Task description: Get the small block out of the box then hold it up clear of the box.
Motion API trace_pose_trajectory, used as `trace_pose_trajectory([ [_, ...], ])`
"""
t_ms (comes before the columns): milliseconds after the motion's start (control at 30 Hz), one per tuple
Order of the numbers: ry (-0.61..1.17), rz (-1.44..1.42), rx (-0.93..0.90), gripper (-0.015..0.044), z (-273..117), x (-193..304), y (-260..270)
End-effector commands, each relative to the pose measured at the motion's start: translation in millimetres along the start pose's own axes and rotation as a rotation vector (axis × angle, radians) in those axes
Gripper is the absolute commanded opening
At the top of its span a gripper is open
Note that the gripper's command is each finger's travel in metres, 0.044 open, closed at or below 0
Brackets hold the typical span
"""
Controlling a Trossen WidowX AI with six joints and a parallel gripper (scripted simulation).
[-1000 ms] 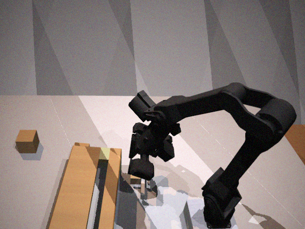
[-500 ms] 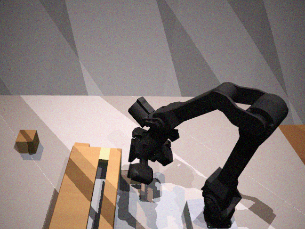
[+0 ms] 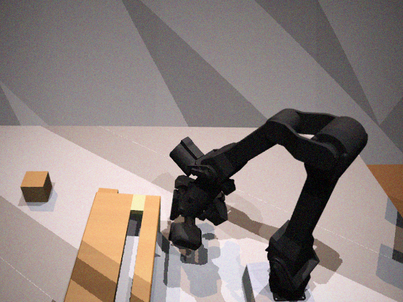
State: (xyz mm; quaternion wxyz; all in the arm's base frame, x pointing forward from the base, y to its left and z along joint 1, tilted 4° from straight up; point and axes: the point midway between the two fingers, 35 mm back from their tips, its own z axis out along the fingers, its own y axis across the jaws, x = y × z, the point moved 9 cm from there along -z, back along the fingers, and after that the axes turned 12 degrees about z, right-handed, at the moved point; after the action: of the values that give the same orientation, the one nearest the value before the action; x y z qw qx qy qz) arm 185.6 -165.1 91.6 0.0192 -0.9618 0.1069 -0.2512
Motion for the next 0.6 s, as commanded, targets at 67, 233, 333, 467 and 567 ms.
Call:
trace_pose_trajectory([
  [67, -0.015, 0.009, 0.003, 0.0285, 11.2, -8.5, 0.1],
  [233, -0.015, 0.009, 0.003, 0.0285, 15.5, -11.5, 0.2],
  [333, -0.015, 0.009, 0.003, 0.0233, 15.5, -11.5, 0.2],
  [467, -0.015, 0.009, 0.003, 0.0127, 15.5, -11.5, 0.2],
  [567, -0.015, 0.009, 0.003, 0.0068, 15.5, -11.5, 0.2],
])
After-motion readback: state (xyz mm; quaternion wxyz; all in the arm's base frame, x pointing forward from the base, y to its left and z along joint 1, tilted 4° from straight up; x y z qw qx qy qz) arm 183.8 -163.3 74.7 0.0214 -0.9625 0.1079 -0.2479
